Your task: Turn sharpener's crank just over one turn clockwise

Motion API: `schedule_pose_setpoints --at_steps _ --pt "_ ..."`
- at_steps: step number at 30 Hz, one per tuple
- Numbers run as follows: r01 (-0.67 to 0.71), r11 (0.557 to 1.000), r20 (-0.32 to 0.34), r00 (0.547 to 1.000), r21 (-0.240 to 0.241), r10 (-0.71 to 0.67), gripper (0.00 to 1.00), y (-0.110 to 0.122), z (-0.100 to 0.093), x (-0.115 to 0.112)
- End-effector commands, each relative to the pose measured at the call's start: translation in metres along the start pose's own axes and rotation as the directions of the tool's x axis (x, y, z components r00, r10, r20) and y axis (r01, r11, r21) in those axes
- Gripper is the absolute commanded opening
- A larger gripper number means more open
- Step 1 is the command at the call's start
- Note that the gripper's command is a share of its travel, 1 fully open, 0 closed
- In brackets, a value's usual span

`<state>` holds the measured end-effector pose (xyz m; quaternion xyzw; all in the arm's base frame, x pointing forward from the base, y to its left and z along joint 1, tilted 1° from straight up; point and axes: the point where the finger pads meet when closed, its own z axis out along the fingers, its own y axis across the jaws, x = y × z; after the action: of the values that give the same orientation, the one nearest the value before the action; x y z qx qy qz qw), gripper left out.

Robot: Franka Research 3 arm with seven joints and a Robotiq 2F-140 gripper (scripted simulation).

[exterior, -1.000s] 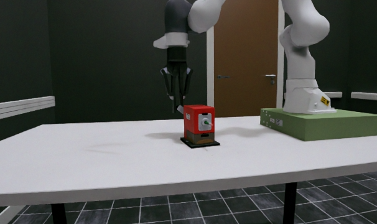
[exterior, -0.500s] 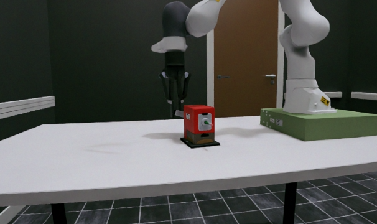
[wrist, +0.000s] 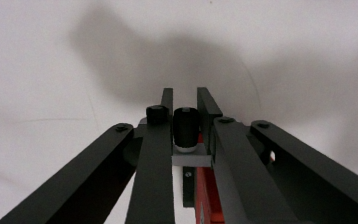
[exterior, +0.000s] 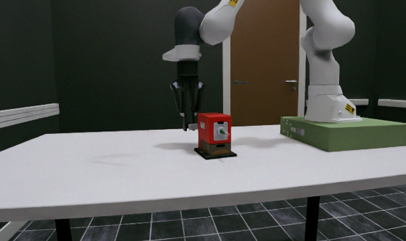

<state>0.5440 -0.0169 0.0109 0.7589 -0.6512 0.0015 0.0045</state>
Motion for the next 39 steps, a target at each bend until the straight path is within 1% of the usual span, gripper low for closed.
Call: schedule_pose_setpoints --at_steps 1,17,39 --pt "-0.004 1.0 -0.002 1.0 -0.001 0.004 0.1 0.001 0.006 0.001" --pt "-0.004 1.0 -0.002 1.0 -0.001 0.004 0.1 0.008 0.025 0.001" --pt "-0.004 1.0 -0.002 1.0 -0.001 0.004 0.1 0.024 0.042 0.001"
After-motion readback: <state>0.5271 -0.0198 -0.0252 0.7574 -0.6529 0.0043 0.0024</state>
